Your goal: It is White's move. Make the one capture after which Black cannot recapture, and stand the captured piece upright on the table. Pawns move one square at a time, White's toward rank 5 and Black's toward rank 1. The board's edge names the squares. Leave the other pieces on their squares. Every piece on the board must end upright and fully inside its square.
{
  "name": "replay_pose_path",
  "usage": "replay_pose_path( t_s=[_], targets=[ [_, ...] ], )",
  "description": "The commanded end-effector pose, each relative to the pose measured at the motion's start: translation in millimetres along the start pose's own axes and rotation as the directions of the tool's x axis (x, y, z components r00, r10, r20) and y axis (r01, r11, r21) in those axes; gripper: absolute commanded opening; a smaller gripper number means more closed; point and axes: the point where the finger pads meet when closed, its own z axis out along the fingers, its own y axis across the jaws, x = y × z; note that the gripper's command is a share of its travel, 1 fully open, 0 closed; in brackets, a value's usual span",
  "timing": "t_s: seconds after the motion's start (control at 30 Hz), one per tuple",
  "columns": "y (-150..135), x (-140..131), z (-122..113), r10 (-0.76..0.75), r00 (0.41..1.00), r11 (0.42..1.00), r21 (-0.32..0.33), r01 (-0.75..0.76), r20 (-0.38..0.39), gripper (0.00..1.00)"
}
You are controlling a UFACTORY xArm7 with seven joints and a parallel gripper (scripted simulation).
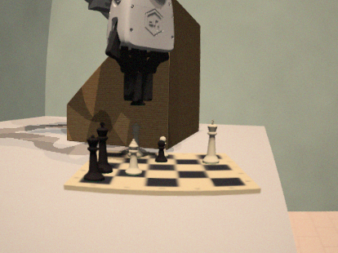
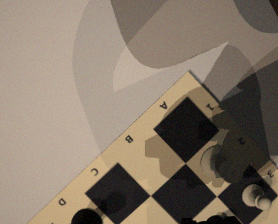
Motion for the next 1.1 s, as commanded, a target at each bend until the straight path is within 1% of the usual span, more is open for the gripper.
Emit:
replay_pose_path(
  t_s=[0.0,0.43,0.5,0.57,0.6,0.63,0.67,0.7,0.73,0.77,0.8,0.83,0.9,0.97,1.07],
  targets=[
    [-0.5,-0.9,-18.2,0.000,1.000,1.000,0.001,0.000,0.004,0.00],
    [-2.9,-3.3,-19.7,0.005,1.000,1.000,0.001,-0.005,0.004,0.00],
    [-15.5,-15.9,-19.9,0.033,0.999,0.999,0.002,-0.033,0.006,0.00],
    [-39.7,-39.4,-19.9,0.088,0.996,0.996,0.003,-0.088,0.008,0.00],
    [-39.7,-39.4,-19.9,0.088,0.996,0.996,0.003,-0.088,0.008,0.00],
    [-54.5,-53.3,-19.7,0.122,0.992,0.992,0.003,-0.122,0.009,0.00],
    [-54.5,-53.3,-19.7,0.122,0.992,0.992,0.003,-0.122,0.009,0.00],
    [-69.8,-67.3,-19.1,0.159,0.987,0.987,0.003,-0.159,0.009,0.00],
    [-69.8,-67.3,-19.1,0.159,0.987,0.987,0.003,-0.159,0.009,0.00],
    [-84.6,-80.5,-18.3,0.196,0.981,0.981,0.002,-0.196,0.008,0.00],
    [-84.6,-80.5,-18.3,0.196,0.981,0.981,0.002,-0.196,0.008,0.00],
    [-98.0,-92.1,-17.4,0.229,0.973,0.973,0.002,-0.229,0.008,0.00],
    [-98.0,-92.1,-17.4,0.229,0.973,0.973,0.002,-0.229,0.008,0.00],
    [-118.2,-108.9,-15.6,0.282,0.959,0.959,0.000,-0.282,0.005,0.00],
    [-129.6,-118.0,-14.3,0.313,0.950,0.950,0.000,-0.313,0.004,0.00]
  ],
)
